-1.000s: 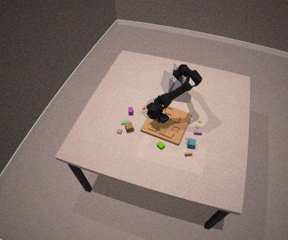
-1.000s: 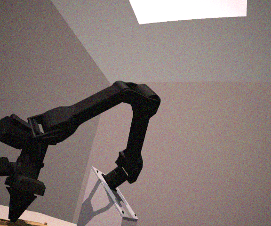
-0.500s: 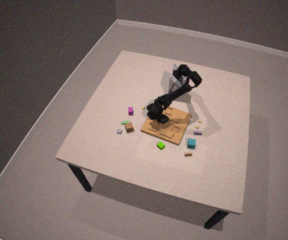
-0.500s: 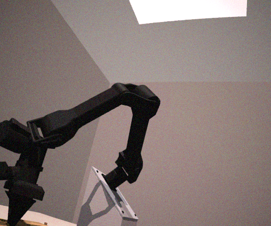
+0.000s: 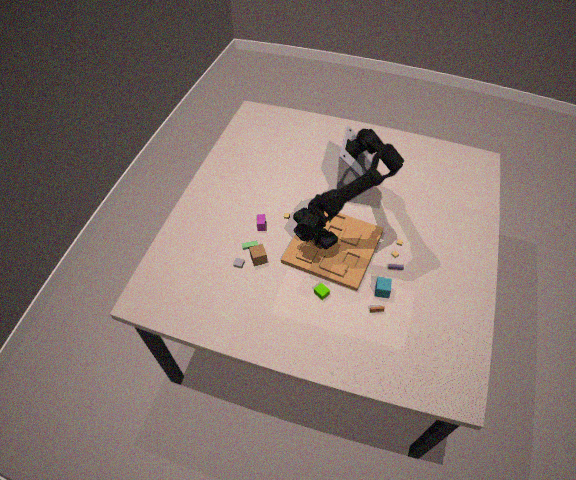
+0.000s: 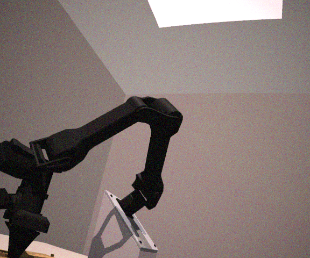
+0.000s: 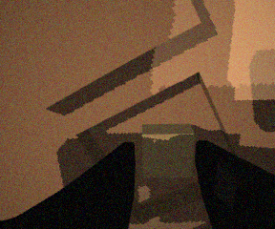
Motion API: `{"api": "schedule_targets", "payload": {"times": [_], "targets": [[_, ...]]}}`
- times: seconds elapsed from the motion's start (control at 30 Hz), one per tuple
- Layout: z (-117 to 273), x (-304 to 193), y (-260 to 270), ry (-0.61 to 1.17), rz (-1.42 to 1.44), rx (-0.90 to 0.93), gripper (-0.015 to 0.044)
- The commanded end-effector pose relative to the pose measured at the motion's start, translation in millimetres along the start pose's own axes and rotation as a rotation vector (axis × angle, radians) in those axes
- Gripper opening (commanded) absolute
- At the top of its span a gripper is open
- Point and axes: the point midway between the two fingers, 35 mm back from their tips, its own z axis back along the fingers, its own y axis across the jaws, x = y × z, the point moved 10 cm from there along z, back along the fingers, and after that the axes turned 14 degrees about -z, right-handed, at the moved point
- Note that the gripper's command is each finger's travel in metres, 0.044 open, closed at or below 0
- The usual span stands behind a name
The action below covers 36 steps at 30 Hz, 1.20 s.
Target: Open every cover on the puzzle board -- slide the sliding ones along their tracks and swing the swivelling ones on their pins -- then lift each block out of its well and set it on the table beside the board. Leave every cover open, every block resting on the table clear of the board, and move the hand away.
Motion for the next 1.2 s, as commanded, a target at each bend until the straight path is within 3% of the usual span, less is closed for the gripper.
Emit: {"api": "schedule_targets", "payload": {"times": [0.0,1.17], "targets": [[0.2,-0.1,0.2,0.000,0.001,0.000,0.0097],[36.5,1.0,-0.8,0.000,-0.003,0.001,0.0080]]}}
